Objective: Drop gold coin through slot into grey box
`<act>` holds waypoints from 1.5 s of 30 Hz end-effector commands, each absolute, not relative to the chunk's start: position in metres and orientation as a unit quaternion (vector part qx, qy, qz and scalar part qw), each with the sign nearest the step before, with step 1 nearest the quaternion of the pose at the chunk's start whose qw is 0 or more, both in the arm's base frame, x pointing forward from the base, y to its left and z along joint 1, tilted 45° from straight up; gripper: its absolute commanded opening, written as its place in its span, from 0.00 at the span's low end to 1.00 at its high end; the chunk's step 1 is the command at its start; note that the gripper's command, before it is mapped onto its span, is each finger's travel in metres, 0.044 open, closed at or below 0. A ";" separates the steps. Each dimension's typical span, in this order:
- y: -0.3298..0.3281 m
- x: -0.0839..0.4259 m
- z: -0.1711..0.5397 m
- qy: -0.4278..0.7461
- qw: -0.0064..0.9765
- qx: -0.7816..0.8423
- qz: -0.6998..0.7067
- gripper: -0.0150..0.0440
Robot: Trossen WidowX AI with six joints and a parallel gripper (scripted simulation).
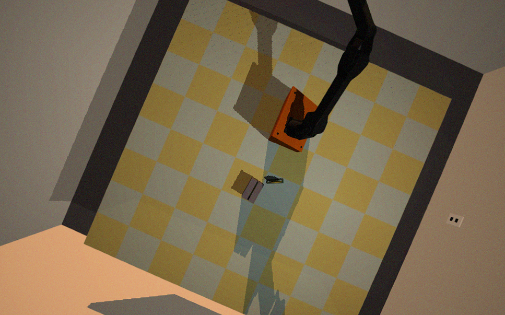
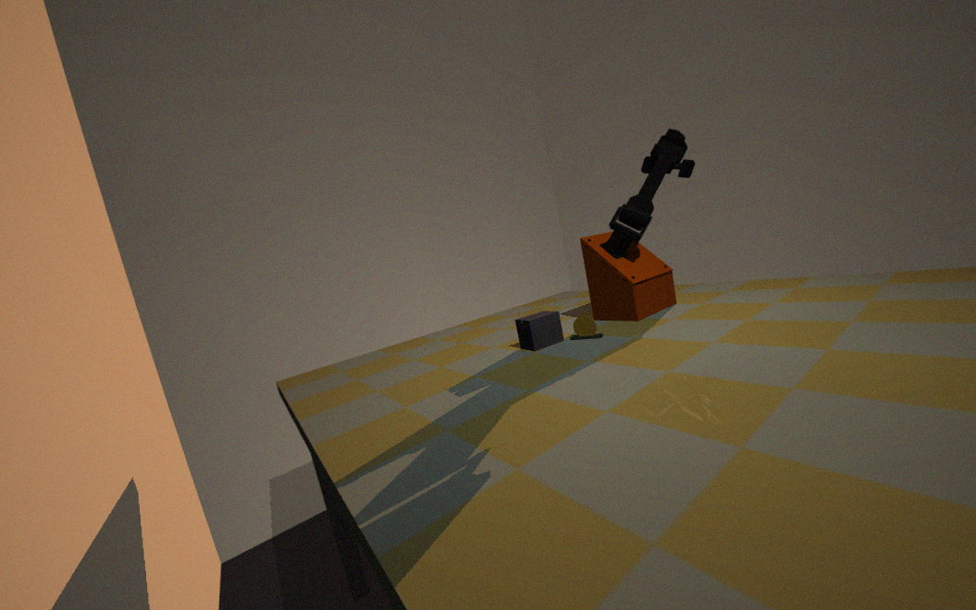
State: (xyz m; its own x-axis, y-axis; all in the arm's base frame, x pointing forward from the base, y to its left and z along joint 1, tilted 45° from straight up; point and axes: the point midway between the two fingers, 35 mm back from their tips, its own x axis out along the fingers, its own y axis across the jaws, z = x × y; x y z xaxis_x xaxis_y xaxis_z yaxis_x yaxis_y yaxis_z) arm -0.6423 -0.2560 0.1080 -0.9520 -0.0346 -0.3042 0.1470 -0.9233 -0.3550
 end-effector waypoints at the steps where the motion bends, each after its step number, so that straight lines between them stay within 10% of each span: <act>1: -0.258 -0.641 0.108 0.190 0.050 0.148 -0.969 0.89; 9: -0.349 -0.579 0.093 0.176 0.151 0.180 -0.956 0.53; 28: -0.524 -0.322 0.065 0.191 0.418 0.275 -0.844 0.53; 45: -0.537 -0.041 0.028 0.245 0.589 0.376 -0.672 0.53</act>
